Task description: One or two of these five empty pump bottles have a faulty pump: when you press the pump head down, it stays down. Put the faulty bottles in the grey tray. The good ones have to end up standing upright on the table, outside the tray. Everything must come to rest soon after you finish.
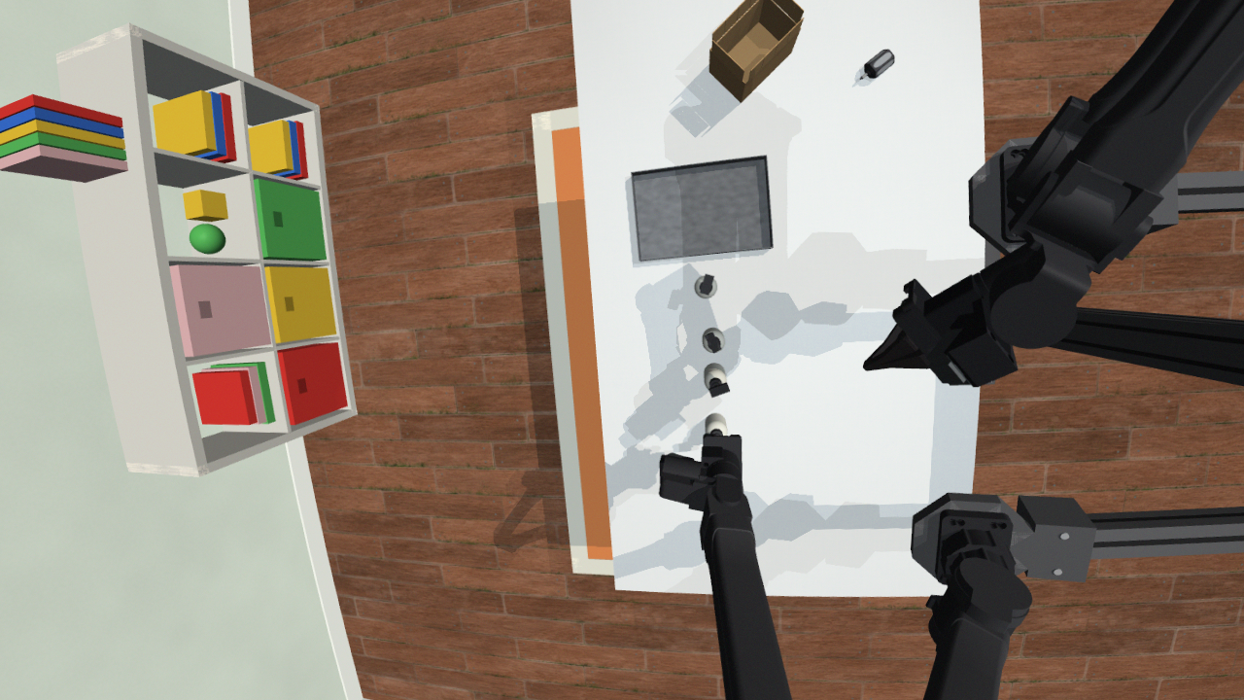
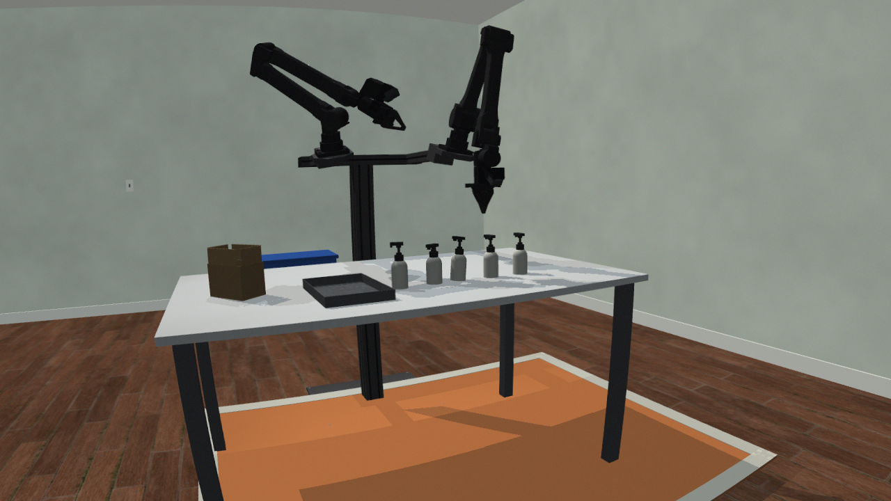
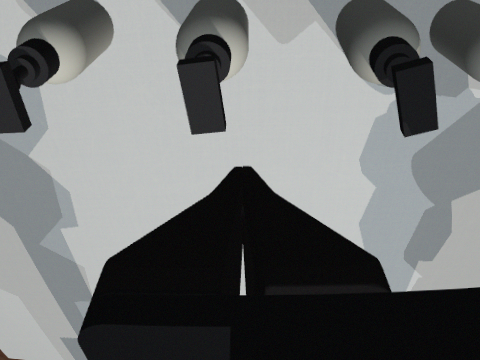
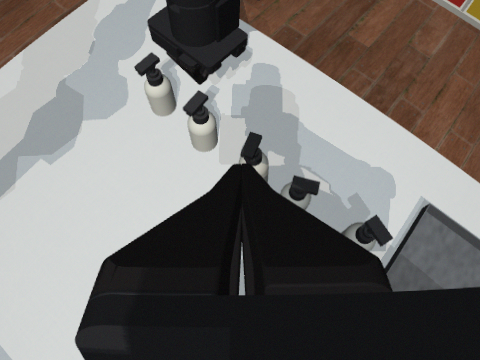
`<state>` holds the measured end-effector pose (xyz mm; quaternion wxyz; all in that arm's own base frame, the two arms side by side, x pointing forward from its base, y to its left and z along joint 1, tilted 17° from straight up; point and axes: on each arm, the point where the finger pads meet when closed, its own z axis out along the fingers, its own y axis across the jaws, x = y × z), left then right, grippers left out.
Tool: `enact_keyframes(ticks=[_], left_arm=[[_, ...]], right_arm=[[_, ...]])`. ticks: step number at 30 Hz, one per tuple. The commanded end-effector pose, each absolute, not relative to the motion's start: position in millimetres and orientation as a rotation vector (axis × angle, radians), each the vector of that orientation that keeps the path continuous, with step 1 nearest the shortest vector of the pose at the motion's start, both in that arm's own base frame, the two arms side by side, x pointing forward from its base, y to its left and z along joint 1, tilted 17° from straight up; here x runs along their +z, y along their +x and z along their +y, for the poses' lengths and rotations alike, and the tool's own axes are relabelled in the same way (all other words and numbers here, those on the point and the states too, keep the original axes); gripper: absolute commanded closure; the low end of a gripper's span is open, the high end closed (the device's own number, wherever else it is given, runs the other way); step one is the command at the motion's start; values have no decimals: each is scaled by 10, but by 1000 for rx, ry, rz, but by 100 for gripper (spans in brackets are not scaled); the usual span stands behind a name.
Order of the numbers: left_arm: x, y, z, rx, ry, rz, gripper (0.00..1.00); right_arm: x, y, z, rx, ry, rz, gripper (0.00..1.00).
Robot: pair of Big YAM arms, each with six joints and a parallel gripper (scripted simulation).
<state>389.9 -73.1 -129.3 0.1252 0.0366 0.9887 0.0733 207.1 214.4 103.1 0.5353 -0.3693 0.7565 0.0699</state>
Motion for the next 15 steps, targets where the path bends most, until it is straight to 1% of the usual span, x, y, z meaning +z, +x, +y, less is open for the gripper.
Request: enact_keyframes(ticks=[1,7,13,15], left_arm=[[-1374,4039,-374,217,200,2861,100],[-1455,4158,74,211,168,2855,100],[-1512,4190,336,206,142,2857,100],[-1510,4222,453,204,126,2851,100]], right_arm=[[1634,2404,2731,253,-823,1665,100],[1802,2540,3095,307,-827,1598,100],[1565,2646,3366,309,-879,1609,100],[1285,2697,3500,298,-927,1638,100]])
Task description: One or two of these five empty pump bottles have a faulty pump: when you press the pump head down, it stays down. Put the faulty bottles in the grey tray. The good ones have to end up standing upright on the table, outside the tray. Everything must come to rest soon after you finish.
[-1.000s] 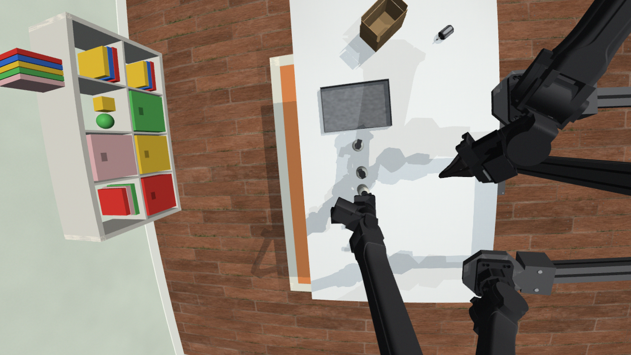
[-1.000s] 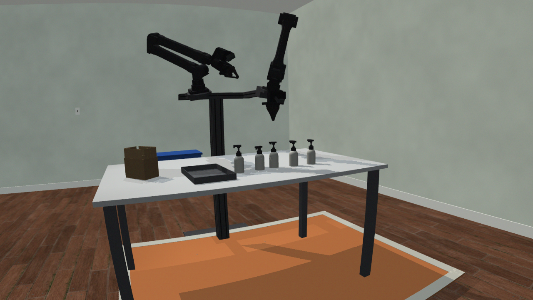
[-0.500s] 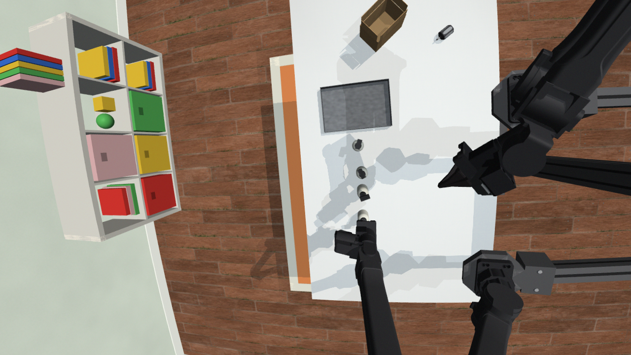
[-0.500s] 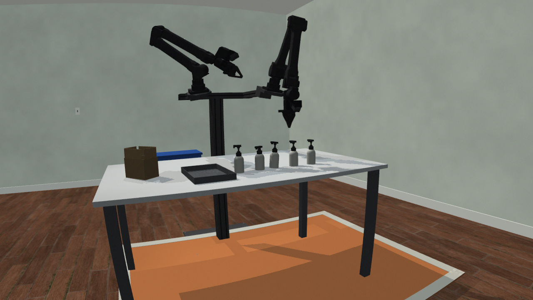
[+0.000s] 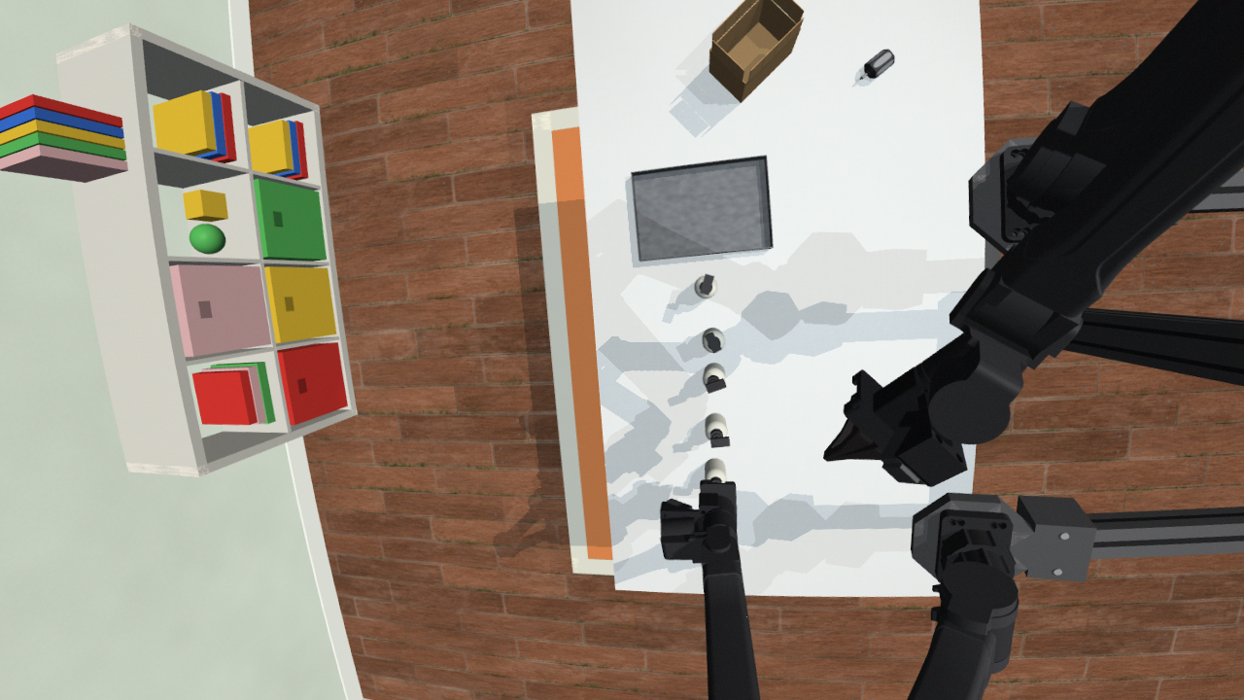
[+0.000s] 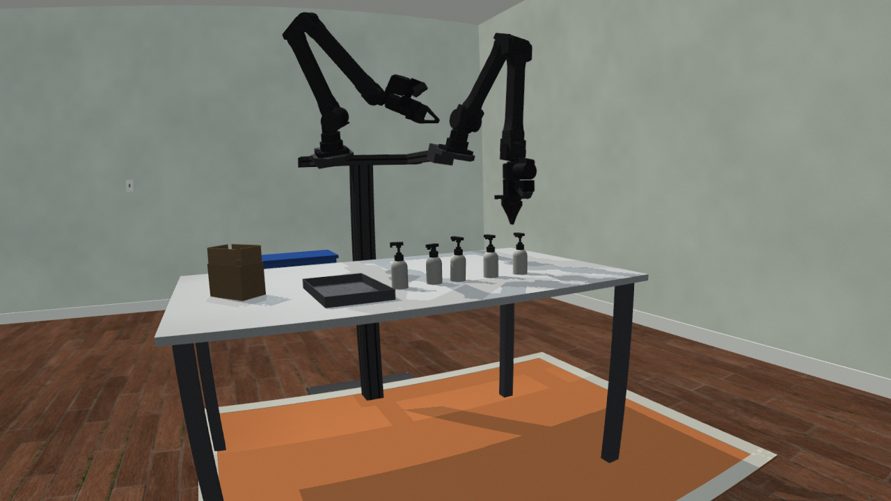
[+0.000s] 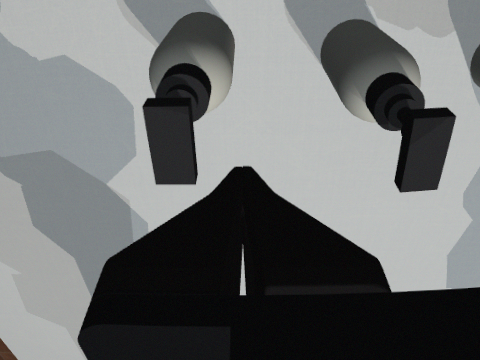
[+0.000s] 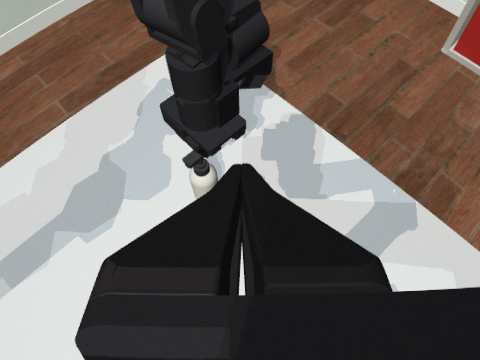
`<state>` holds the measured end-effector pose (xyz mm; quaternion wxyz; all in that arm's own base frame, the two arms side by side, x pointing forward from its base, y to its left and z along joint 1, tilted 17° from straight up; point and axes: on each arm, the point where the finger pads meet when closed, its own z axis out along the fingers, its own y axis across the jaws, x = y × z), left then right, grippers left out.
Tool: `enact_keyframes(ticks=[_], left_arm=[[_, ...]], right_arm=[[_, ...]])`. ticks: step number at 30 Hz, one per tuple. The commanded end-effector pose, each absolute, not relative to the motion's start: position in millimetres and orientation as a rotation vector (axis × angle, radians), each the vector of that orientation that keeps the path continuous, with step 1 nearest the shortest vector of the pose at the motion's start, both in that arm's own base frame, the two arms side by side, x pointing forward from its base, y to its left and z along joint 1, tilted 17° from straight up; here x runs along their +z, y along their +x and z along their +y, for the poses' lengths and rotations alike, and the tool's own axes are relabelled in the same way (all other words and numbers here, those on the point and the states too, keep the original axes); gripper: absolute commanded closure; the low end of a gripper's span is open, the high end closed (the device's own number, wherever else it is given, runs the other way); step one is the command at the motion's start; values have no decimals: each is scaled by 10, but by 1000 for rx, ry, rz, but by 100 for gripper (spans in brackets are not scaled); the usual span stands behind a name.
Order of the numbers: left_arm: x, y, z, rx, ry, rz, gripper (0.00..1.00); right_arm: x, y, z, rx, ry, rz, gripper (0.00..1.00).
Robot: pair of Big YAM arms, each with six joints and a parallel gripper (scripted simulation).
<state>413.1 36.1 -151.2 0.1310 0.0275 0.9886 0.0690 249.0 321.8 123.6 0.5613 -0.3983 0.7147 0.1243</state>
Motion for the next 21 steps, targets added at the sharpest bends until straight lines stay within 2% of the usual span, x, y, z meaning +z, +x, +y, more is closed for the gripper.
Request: enact_keyframes(ticks=[1,9,21], left_arm=[[-1549,4207,505,202,118,2858,100],[-1540,4228,738,194,71,2849,100],[-1634,4218,613,187,75,2869,100]], right_arm=[[1149,2718,3563,294,-948,1649,100],[164,2777,3865,287,-1082,1710,100],[182,2787,3894,299,-1072,1704,100]])
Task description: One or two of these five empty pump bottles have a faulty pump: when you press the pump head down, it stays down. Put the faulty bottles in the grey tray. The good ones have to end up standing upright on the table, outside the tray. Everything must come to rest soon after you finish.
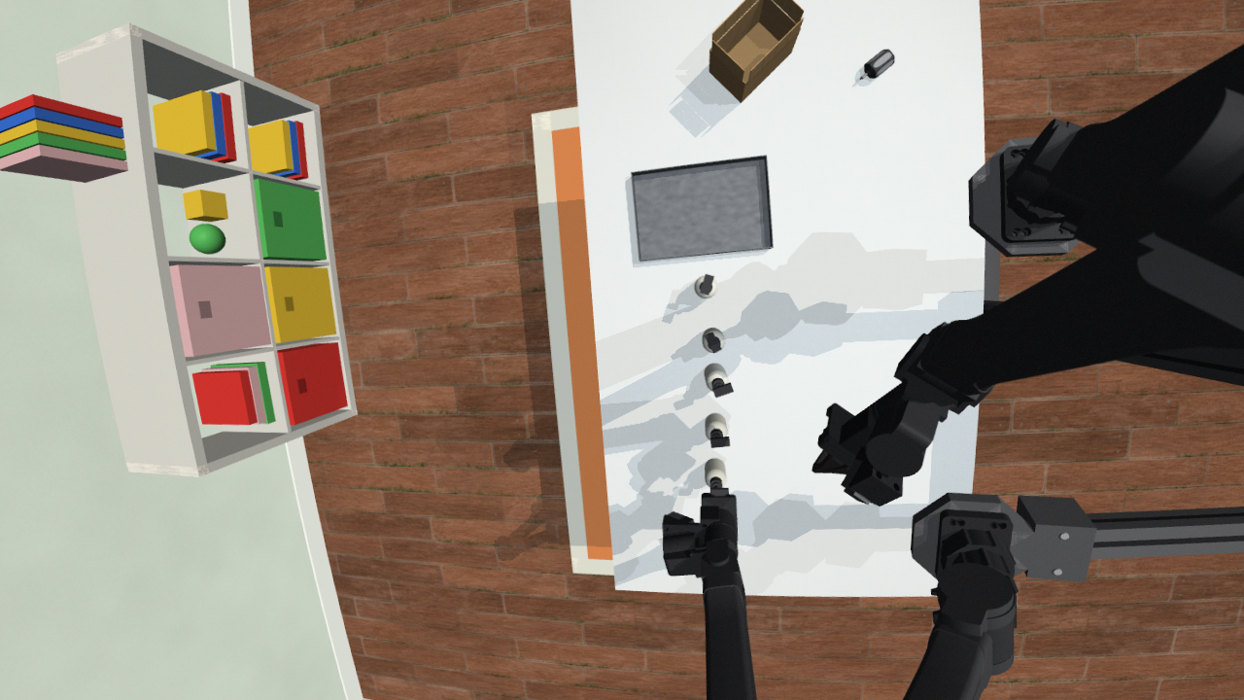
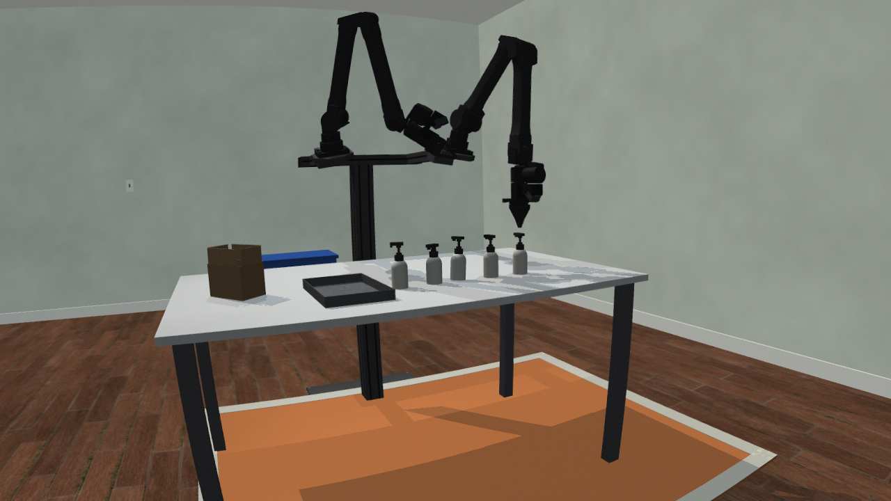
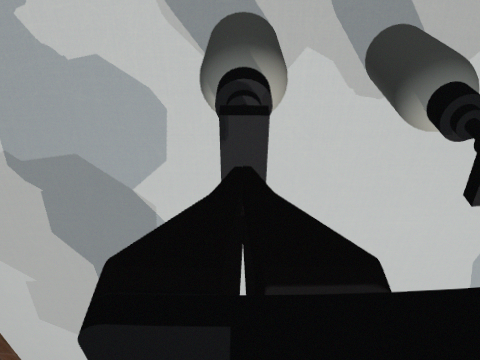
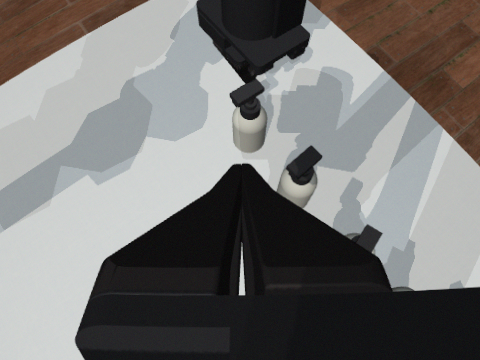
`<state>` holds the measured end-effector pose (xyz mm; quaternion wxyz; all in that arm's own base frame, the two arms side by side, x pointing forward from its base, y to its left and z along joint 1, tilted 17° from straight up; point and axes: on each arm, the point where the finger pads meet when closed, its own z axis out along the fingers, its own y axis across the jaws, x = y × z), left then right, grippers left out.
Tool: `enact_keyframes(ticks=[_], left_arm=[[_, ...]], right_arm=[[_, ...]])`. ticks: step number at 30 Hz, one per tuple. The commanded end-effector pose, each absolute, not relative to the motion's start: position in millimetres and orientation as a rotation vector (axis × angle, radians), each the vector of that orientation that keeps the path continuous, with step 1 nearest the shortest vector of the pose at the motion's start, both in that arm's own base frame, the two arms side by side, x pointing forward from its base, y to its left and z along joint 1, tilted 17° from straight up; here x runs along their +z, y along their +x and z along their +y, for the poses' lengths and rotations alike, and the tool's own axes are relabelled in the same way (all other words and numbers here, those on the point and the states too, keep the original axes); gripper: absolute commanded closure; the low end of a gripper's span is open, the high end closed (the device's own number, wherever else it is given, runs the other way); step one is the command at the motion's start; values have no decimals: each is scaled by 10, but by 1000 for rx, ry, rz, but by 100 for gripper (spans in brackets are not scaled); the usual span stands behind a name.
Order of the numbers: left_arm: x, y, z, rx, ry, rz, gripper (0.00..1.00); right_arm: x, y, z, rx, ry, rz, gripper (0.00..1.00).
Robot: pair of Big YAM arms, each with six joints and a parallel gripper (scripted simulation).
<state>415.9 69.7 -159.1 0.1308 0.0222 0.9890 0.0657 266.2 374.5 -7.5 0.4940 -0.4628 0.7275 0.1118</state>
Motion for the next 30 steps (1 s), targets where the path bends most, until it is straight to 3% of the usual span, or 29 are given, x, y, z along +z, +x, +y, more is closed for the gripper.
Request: enact_keyframes(ticks=[1,30], left_arm=[[-1651,4243,617,187,77,2861,100],[-1698,4139,589,187,75,2880,100]], right_arm=[[182,2787,3894,299,-1072,1704,100],[115,2753,3833,290,-1083,1727,100]])
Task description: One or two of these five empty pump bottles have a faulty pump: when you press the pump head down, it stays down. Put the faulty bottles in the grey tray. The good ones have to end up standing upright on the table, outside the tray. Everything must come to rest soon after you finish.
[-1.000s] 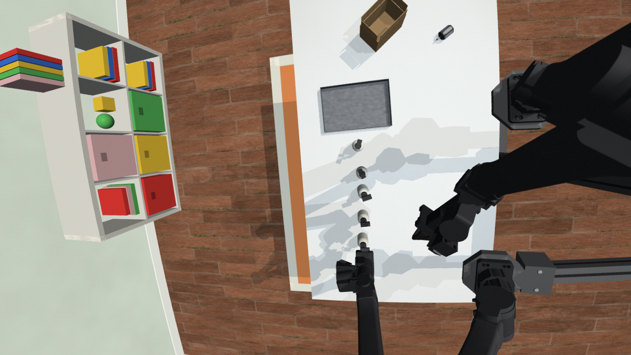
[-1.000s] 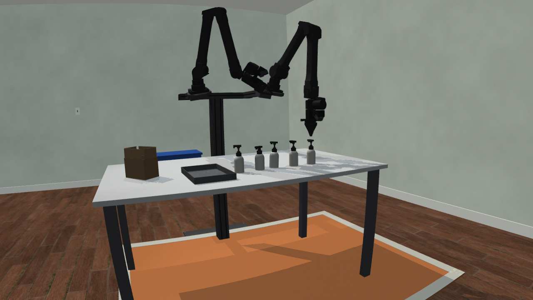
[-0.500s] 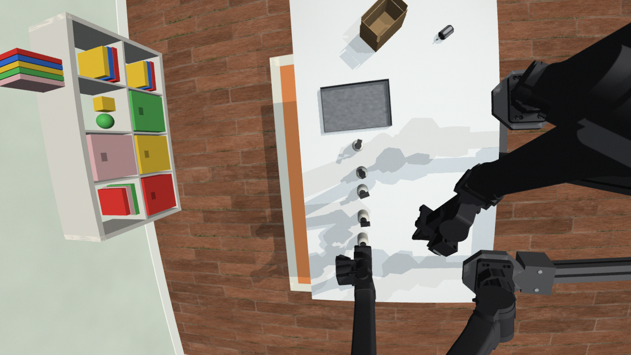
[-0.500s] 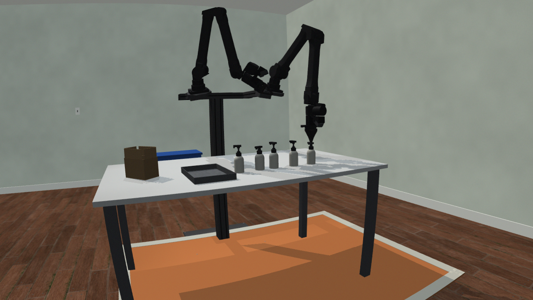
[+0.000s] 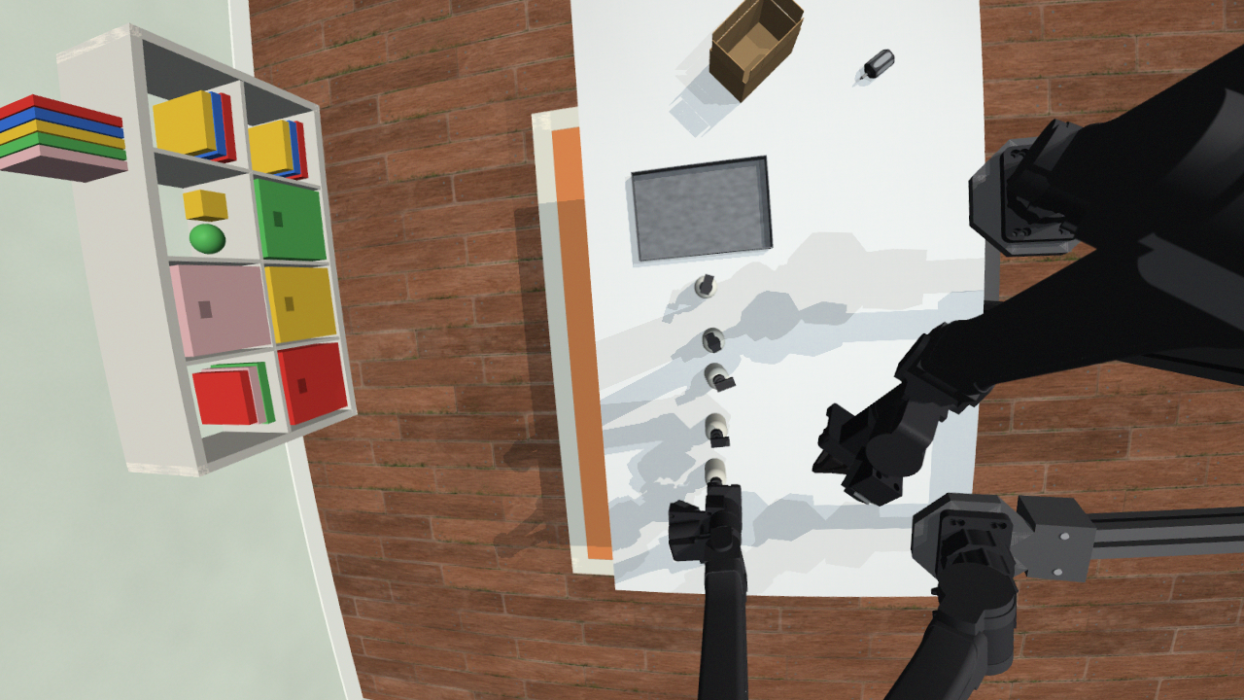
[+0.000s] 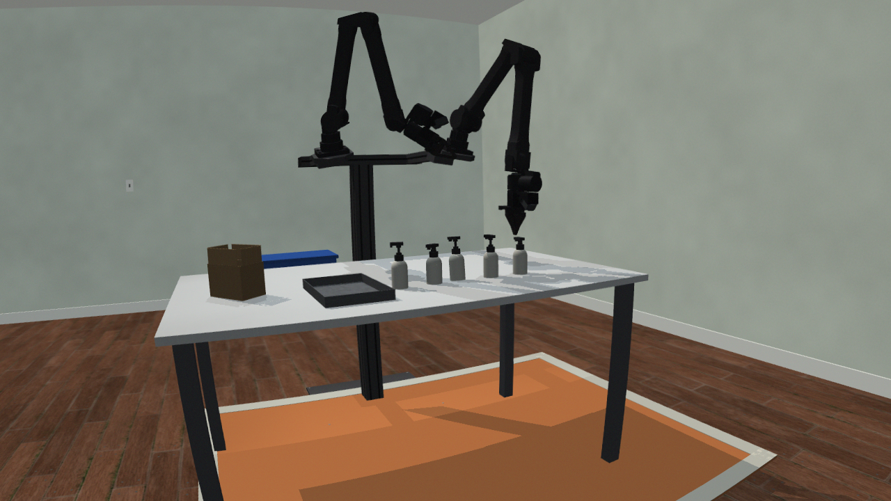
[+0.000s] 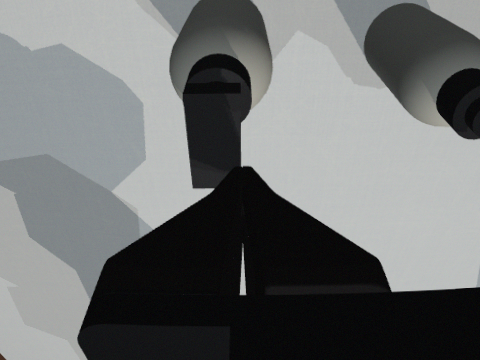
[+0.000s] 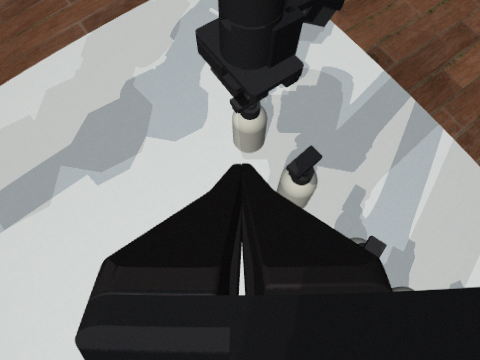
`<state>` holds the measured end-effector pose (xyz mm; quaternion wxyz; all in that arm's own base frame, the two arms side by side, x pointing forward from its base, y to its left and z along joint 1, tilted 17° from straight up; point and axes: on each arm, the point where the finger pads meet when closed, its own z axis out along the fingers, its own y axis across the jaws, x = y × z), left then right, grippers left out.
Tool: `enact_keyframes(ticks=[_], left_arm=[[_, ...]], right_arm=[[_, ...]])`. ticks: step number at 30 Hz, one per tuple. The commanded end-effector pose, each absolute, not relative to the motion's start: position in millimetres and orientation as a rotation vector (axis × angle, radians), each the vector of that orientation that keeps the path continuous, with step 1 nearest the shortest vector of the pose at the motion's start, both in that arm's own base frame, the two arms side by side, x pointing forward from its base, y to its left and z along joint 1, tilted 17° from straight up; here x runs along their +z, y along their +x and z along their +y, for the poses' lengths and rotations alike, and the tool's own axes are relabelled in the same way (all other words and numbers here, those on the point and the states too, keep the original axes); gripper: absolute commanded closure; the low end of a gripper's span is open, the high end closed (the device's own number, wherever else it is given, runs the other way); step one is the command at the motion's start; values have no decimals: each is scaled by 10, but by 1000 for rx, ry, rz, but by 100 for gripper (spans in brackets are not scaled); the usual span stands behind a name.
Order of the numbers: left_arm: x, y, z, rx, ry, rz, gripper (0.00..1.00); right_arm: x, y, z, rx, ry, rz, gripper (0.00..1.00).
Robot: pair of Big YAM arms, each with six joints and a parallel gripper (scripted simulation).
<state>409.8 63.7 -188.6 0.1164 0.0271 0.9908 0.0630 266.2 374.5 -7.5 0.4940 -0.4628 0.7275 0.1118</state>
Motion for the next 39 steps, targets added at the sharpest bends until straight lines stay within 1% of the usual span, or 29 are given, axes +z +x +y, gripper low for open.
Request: enact_keyframes(ticks=[1,7,15,17,30,39], left_arm=[[-1636,4118,579,188,76,2880,100],[-1341,4061,598,190,74,2873,100],[-1478,4134,680,191,69,2876,100],[-1338,4190,637,192,81,2852,100],[-672,3957,533,189,73,2855,100],[-679,3950,561,191,72,2858,100]], right_arm=[[115,2753,3833,290,-1083,1727,100],[115,2753,3833,290,-1083,1727,100],[115,2753,3833,290,-1083,1727,100],[115,2753,3833,290,-1083,1727,100],[115,2753,3833,290,-1083,1727,100],[115,2753,3833,290,-1083,1727,100]])
